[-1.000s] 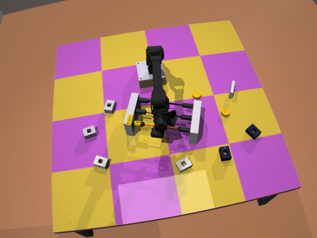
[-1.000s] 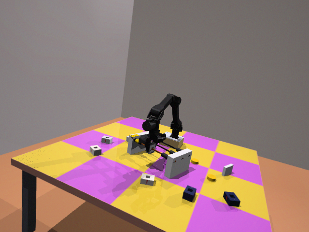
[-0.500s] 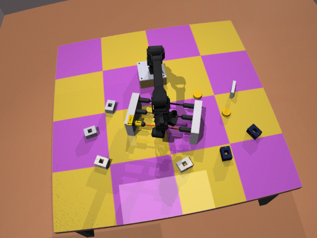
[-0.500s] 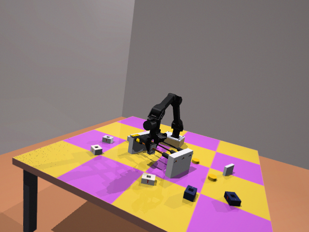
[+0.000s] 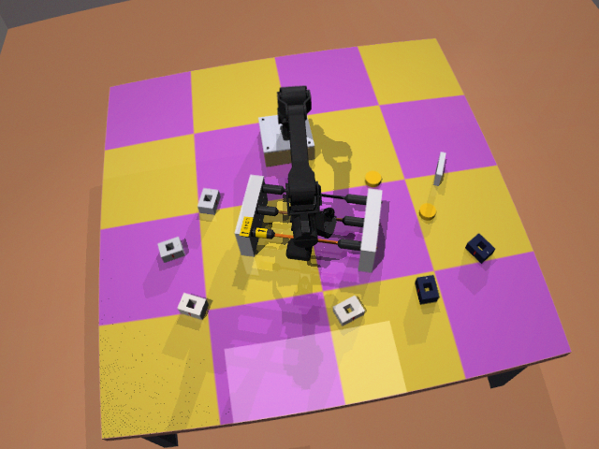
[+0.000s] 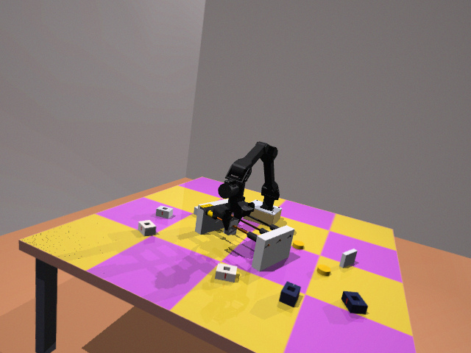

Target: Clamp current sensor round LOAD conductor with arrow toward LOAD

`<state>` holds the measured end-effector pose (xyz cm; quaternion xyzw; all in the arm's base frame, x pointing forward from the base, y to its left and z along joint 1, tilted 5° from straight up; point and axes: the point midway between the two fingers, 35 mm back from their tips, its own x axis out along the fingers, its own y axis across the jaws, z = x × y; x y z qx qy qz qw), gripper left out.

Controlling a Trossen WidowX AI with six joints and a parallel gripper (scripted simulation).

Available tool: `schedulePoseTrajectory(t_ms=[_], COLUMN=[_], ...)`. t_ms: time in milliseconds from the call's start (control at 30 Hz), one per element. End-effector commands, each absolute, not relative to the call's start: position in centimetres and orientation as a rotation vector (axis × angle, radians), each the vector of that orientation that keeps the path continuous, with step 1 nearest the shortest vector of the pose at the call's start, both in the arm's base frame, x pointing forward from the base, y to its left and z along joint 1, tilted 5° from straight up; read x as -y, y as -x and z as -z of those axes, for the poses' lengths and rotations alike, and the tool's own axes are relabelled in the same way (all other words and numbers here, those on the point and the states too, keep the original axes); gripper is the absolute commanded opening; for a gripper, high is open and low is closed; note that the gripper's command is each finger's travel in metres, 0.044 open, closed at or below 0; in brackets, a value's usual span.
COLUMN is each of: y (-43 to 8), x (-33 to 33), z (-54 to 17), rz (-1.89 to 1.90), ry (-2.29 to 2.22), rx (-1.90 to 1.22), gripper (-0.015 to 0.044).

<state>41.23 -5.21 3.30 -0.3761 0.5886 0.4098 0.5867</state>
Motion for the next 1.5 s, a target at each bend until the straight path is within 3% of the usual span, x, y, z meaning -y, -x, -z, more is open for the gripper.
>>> schedulePoseTrajectory(t_ms=[0, 1033, 1333, 1467], y=[-41.24, -41.37, -41.33, -41.33], x=[5.21, 5.3, 5.36, 5.36], z=[-3.36, -2.9, -3.28, -3.28], rz=[-0.955, -0.989, -0.985, -0.985], ry=[0.877, 0.848, 0.848, 0.848], rx=[-1.373, -1.401, -1.406, -1.406], gripper=[0.0, 0.0, 0.0236, 0.0253])
